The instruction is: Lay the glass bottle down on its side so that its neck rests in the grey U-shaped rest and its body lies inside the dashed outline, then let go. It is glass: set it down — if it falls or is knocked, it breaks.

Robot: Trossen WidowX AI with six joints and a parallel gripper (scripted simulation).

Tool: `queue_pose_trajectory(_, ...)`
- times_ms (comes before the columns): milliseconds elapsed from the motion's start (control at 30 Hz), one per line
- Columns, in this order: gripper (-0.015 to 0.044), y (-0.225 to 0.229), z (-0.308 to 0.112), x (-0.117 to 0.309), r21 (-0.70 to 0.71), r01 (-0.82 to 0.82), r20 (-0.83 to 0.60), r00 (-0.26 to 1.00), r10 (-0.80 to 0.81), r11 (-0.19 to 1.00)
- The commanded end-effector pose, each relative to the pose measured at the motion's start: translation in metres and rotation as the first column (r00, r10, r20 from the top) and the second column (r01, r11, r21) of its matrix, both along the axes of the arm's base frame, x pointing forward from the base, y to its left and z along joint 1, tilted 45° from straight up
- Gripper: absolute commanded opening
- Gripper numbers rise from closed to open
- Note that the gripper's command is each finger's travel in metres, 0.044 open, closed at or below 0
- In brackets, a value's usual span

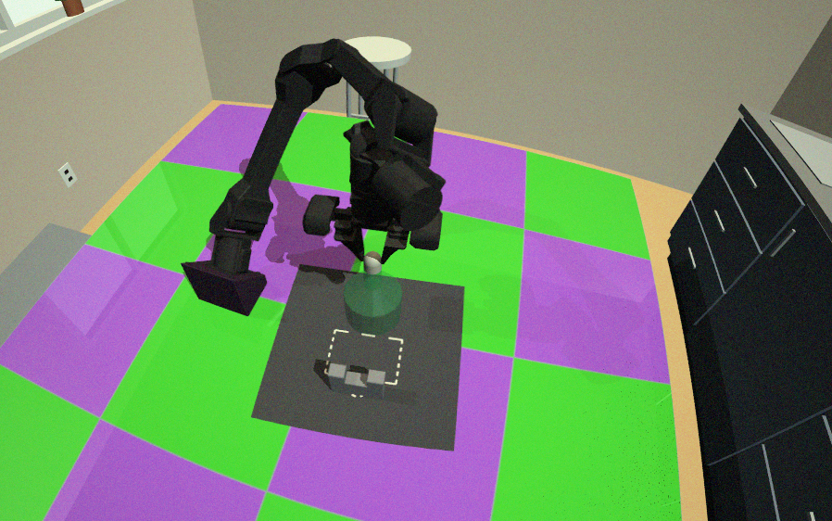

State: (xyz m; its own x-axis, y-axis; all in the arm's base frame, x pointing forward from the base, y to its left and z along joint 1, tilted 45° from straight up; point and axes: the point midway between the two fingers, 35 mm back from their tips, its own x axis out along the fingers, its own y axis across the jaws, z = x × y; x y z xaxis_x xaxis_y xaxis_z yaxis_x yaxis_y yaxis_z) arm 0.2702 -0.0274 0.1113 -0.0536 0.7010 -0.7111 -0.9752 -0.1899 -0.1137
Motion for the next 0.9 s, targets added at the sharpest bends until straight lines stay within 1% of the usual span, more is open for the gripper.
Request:
queue_pose_trajectory(0, 0.0111, 0.0, 0.0, 0.0, -0.003, -0.005, 0.004, 1.0, 0.005, 1.0)
queue_pose_trajectory(867, 0.0111, -0.018, -0.011, 0.005, 0.034, -0.001, -0.012, 1.0, 0.001, 0.999)
